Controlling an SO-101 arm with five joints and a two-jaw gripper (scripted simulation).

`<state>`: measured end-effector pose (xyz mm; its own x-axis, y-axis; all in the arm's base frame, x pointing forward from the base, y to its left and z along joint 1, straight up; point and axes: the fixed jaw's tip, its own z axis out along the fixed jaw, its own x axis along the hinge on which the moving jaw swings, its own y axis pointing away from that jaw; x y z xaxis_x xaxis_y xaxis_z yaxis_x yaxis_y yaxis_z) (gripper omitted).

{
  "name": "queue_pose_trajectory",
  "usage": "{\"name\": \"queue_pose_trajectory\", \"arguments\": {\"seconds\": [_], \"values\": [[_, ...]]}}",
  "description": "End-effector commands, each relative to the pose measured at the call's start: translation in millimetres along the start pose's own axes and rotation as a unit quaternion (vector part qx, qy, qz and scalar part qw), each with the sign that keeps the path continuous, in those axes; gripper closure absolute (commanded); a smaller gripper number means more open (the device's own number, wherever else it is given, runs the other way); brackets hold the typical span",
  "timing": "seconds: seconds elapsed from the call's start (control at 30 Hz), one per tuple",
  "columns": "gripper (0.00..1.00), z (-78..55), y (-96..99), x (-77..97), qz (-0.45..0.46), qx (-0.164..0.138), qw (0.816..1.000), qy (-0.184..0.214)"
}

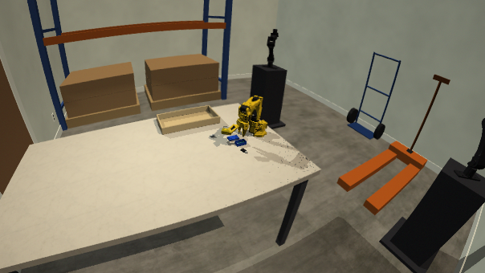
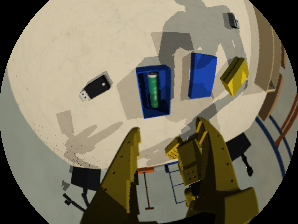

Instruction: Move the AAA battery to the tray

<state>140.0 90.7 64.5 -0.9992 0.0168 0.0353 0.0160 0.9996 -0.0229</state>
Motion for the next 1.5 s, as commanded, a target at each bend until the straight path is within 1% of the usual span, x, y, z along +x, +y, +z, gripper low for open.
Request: {"name": "queue_pose_trajectory", "arguments": {"seconds": [0.0, 0.13, 0.27, 0.63, 0.7, 1.13, 1.47], "values": [[0.73, -3.5, 3.2, -2.1, 0.001, -0.011, 1.0, -0.018], [0.73, -1.7, 3.4, -2.4, 0.001, -0.011, 1.0, -0.018], [0.73, 2.7, 3.8, -3.1, 0.001, -0.011, 1.0, -0.018], [0.73, 19.8, 4.8, -4.6, 0.001, -0.011, 1.0, -0.018], [0.73, 19.8, 4.8, -4.6, 0.001, -0.011, 1.0, -0.018], [0.73, 38.9, 4.5, -4.1, 0.001, -0.011, 1.0, -0.018], [0.73, 44.9, 4.0, -3.5, 0.001, -0.011, 1.0, -0.018]]}}
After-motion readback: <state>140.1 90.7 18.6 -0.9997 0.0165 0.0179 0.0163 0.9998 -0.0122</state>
